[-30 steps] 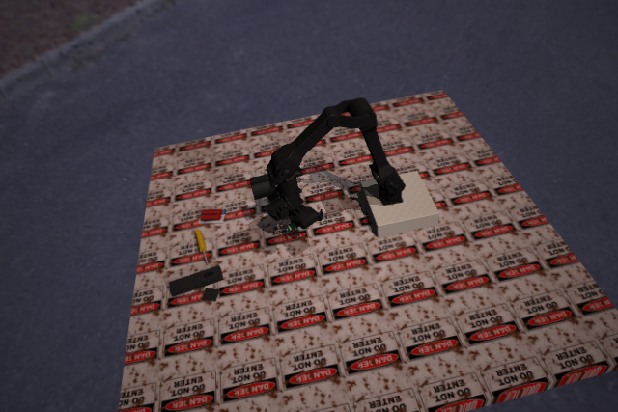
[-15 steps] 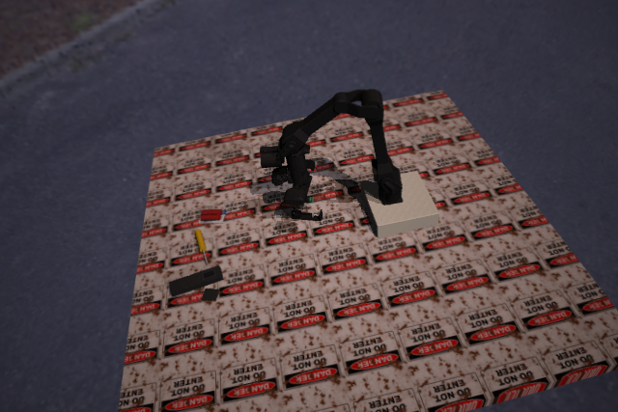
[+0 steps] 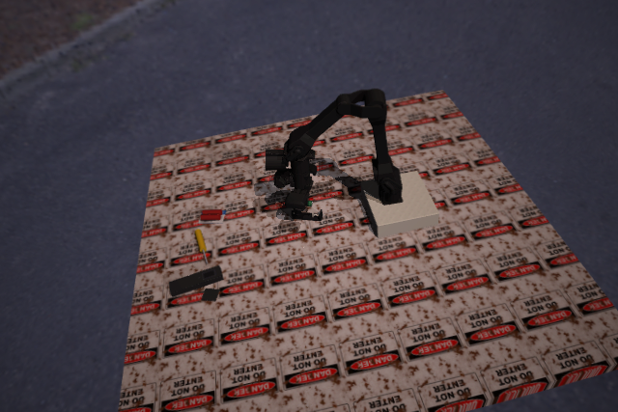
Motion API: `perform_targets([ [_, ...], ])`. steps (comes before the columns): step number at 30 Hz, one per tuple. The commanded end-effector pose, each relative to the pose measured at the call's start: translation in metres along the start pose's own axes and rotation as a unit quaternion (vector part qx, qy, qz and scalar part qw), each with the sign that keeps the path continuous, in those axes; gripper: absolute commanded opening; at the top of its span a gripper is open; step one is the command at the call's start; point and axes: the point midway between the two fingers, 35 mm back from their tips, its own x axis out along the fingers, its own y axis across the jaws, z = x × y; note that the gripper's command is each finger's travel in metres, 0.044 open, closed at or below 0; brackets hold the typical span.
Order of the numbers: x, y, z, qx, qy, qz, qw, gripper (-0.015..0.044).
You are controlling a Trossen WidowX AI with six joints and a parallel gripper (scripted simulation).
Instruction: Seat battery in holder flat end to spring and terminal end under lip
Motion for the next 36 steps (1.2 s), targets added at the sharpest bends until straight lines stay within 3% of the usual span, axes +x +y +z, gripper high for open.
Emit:
perform_targets([
  [1, 0.007, 0.0, 0.001, 0.001, -0.026, -0.001, 1.0, 0.0058],
  [36, 0.032, 0.0, -0.003, -0.001, -0.146, -0.002, 0.989, 0.0058],
])
